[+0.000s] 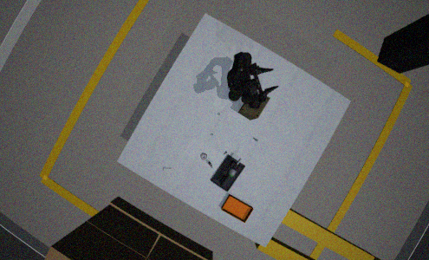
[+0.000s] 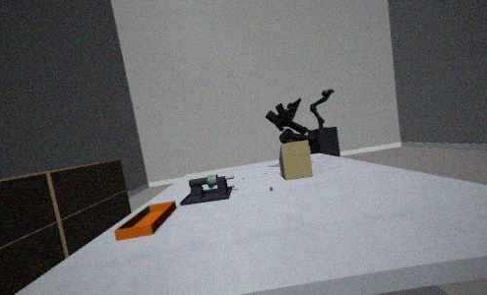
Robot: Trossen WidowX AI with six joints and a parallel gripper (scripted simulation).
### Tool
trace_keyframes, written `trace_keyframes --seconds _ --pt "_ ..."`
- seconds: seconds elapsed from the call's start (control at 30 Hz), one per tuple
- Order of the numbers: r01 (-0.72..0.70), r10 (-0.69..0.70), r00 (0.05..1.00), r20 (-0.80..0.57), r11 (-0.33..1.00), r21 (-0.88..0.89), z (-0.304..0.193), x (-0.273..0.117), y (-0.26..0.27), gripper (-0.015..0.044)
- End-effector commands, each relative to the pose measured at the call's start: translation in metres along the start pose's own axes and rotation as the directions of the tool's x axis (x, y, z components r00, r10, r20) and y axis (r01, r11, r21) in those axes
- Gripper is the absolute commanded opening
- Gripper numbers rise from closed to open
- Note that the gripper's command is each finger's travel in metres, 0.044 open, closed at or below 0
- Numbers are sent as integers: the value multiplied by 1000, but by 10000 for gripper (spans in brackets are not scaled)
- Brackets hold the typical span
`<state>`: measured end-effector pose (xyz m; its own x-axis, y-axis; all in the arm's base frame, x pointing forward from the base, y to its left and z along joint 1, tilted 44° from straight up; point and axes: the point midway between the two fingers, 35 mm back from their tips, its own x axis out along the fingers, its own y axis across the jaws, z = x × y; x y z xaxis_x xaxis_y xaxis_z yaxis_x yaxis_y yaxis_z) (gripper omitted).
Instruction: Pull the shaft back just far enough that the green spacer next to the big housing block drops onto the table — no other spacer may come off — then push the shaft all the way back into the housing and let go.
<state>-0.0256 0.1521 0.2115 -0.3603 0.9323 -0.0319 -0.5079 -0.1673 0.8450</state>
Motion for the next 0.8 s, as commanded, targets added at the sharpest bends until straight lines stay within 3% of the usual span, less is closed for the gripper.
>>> trace_keyframes --seconds 0.0,0.17,0.33,0.57,0.77 --pt "9 -9 1000 0 1000 0 1 0 -2 426" --pt "246 -246 969 12 969 6 36 -4 -49 440" --pt "501 -502 865 21 865 14 73 -19 -110 440" --pt "790 -790 612 27 613 26 114 -55 -200 440" --pt "933 -934 358 21 358 38 131 -90 -266 440"
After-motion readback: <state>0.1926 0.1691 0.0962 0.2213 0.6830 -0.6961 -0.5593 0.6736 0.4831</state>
